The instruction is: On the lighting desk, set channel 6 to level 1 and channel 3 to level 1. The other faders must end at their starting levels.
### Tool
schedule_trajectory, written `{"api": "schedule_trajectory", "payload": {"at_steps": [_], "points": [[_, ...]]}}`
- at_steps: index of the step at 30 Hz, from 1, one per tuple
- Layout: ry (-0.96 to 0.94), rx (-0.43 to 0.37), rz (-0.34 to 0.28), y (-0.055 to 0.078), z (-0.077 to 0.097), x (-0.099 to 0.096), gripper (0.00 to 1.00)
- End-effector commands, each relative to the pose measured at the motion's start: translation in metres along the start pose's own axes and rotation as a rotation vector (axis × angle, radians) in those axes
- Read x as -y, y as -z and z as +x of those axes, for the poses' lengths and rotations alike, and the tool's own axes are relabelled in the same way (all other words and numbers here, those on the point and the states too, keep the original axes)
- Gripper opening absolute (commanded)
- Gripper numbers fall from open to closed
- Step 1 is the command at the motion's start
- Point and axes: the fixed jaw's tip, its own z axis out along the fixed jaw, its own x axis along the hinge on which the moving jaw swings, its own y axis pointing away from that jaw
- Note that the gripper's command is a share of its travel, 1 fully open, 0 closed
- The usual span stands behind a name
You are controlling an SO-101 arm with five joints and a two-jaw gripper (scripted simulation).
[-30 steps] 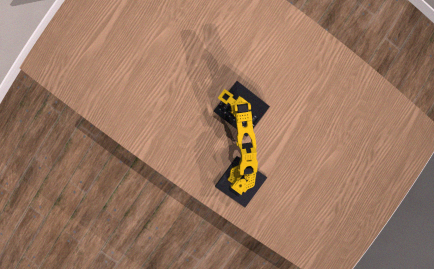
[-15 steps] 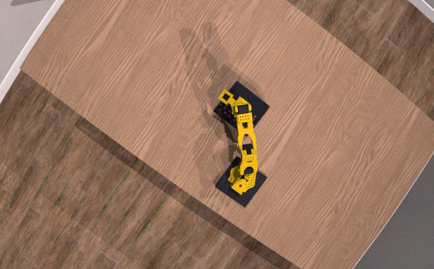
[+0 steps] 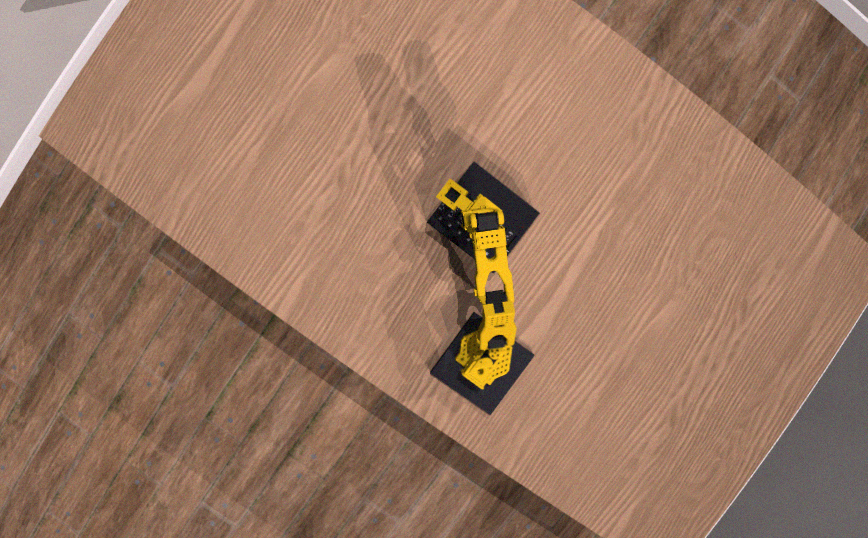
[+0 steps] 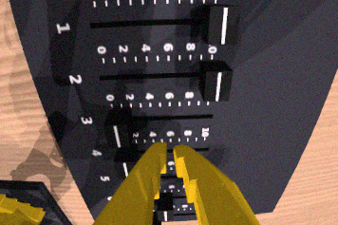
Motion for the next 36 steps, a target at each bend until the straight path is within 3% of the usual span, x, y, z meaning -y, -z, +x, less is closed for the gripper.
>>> {"api": "schedule_trajectory", "payload": {"at_steps": [1,8,26,36], "points": [[-0.003,0.004,0.003,0.004,0.002,0.000,0.00],[-0.003,0.004,0.007,0.007,0.009,0.004,0.00],[-0.002,-0.005,0.035,0.029,0.062,0.021,0.00],[-0.002,-0.006,0.037,0.030,0.065,0.022,0.00]]}}
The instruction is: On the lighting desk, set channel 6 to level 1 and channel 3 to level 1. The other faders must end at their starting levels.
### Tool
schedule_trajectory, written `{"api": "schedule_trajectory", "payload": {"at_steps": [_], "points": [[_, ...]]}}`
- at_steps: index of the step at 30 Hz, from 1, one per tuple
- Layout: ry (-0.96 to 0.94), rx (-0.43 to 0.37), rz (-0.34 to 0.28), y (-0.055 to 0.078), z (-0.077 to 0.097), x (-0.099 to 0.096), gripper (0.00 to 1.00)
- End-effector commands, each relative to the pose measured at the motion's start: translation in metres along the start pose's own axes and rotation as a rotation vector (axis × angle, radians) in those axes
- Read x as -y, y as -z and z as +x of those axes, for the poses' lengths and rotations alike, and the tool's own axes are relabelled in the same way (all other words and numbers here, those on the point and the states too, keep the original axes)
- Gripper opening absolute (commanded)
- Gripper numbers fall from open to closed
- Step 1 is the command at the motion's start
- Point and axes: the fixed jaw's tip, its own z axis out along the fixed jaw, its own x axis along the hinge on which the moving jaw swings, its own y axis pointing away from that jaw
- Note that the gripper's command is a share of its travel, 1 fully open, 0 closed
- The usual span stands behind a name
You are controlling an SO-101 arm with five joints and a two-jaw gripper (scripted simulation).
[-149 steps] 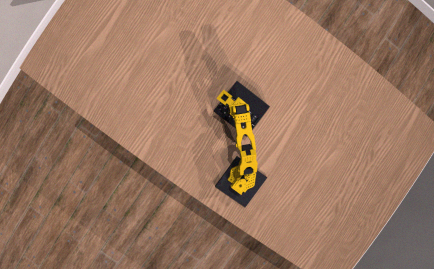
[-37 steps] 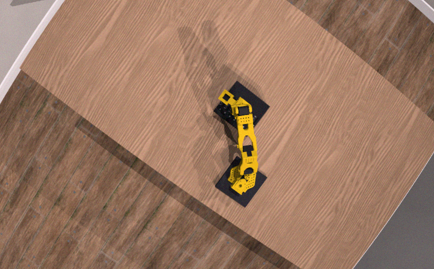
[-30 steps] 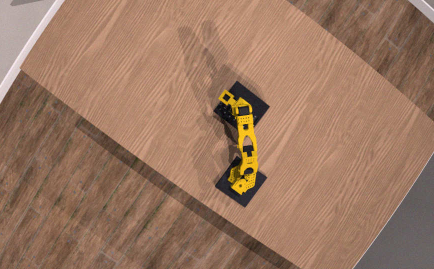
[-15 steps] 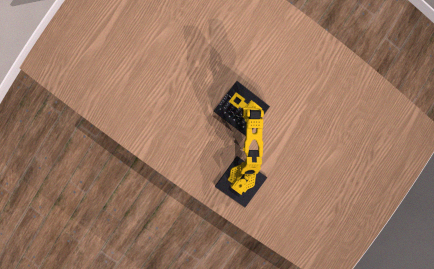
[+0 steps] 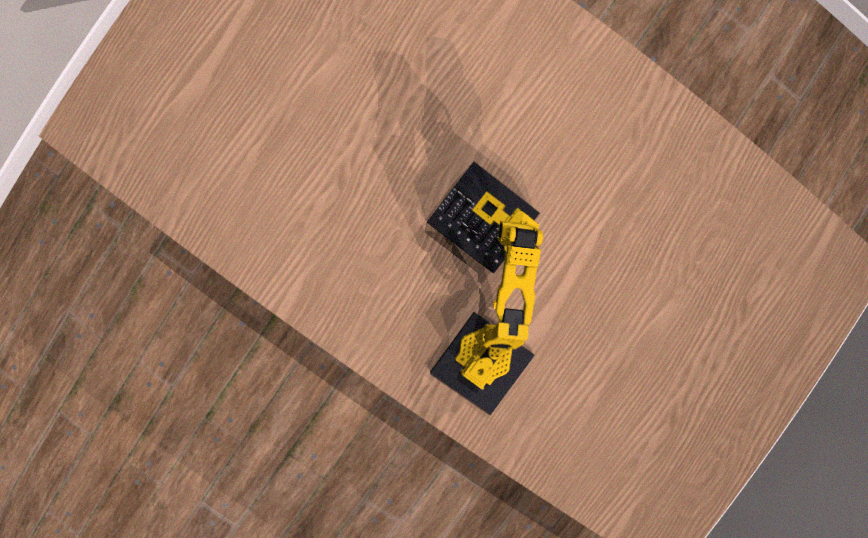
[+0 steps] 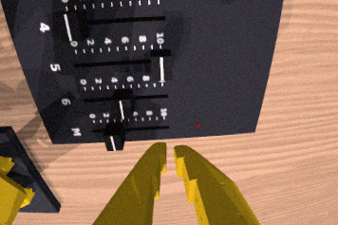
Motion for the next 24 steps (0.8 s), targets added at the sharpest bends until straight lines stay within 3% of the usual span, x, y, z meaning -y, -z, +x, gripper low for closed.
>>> {"api": "schedule_trajectory", "payload": {"at_steps": [1,24], "points": [[0.001,0.004,0.006,0.0028,0.0026,-0.0001,0.00],[0.002,-0.004,-0.007,-0.0008,0.0027,-0.0001,0.00]]}}
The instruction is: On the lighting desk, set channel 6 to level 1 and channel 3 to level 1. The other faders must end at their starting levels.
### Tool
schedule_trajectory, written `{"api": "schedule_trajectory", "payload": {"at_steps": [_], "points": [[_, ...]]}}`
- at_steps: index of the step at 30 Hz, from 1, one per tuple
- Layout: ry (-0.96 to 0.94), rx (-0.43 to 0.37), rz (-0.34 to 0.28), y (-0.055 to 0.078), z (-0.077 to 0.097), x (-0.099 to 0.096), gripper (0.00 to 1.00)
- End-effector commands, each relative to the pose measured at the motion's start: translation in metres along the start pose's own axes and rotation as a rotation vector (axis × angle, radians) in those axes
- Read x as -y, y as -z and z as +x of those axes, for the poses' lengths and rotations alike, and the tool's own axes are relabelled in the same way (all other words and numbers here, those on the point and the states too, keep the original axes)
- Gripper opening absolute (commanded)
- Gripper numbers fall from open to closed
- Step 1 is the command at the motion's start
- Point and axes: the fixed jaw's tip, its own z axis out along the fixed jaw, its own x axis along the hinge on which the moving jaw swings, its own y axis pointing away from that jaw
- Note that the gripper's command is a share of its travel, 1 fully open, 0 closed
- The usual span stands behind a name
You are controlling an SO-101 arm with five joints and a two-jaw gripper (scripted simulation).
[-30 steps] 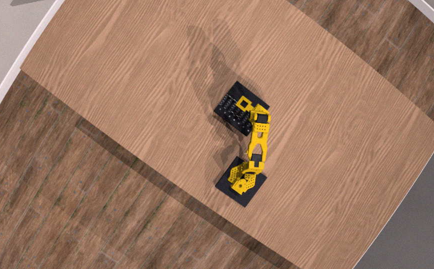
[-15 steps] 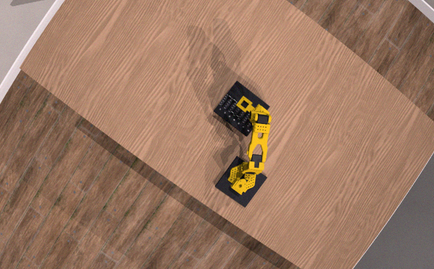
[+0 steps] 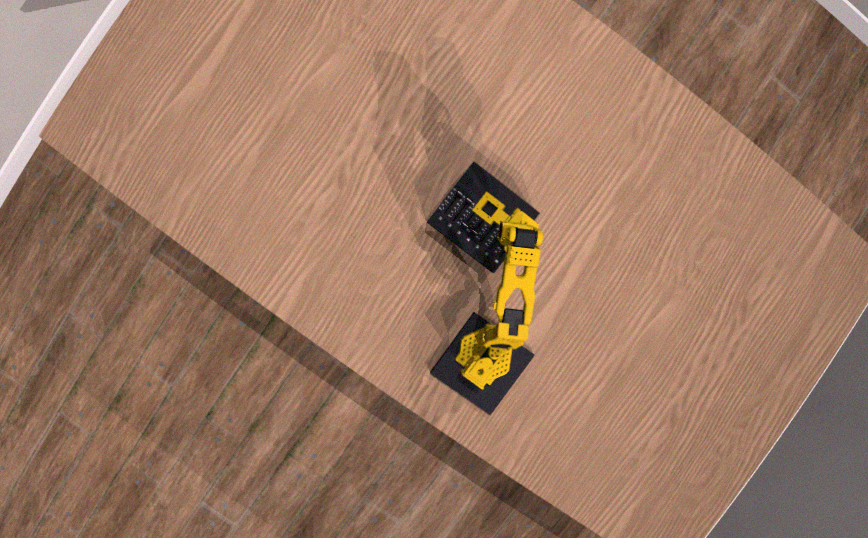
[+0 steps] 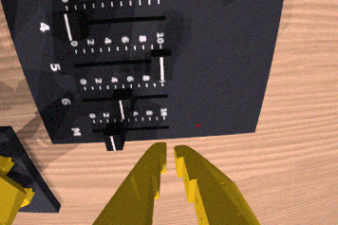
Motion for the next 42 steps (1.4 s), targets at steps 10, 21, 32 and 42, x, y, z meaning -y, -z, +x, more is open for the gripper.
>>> {"api": "schedule_trajectory", "payload": {"at_steps": [10,21,32,42], "points": [[0.003,-0.026,-0.044,-0.011,0.003,0.000,0.00],[0.005,-0.044,-0.074,-0.019,0.003,-0.001,0.00],[0.005,-0.048,-0.082,-0.022,0.003,-0.001,0.00],[0.005,-0.054,-0.091,-0.025,0.003,-0.001,0.00]]}}
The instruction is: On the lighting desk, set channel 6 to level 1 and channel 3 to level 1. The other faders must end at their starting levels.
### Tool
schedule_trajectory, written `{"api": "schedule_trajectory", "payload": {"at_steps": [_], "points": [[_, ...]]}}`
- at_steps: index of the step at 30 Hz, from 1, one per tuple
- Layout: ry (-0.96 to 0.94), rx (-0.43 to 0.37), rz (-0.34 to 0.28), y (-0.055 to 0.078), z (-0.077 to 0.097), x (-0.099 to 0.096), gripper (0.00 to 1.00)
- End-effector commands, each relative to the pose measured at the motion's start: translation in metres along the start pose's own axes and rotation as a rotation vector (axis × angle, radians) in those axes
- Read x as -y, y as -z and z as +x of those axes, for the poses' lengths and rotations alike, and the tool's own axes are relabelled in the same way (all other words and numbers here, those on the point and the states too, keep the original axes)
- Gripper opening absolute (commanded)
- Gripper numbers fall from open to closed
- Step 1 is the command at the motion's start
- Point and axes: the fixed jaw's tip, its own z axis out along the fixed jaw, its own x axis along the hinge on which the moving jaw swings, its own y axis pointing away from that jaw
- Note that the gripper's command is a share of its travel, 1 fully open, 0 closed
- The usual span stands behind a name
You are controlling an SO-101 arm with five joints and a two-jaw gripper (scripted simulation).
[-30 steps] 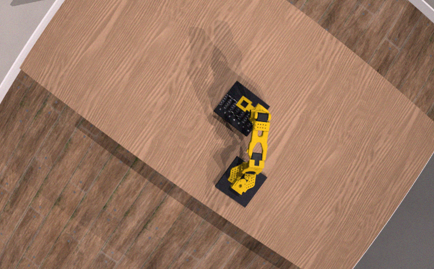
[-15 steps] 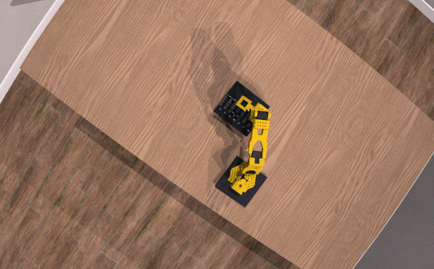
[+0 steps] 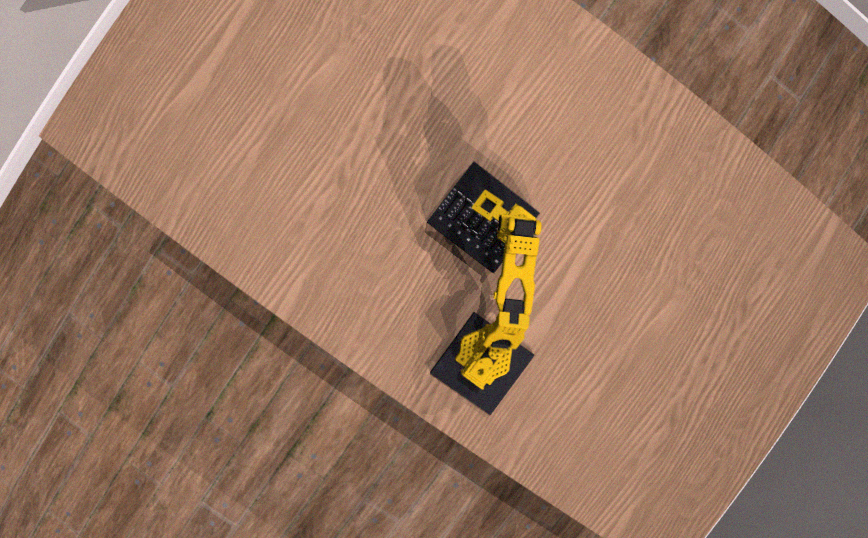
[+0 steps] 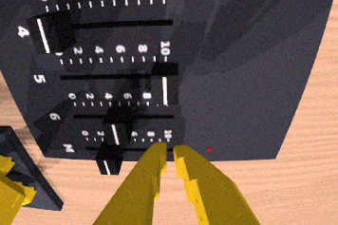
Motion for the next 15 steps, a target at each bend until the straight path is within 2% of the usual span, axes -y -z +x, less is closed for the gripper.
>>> {"api": "schedule_trajectory", "payload": {"at_steps": [1,15], "points": [[0.001,-0.002,-0.007,-0.0021,0.0013,0.0014,0.00],[0.001,-0.004,-0.009,-0.0100,0.0012,0.0015,0.00]]}}
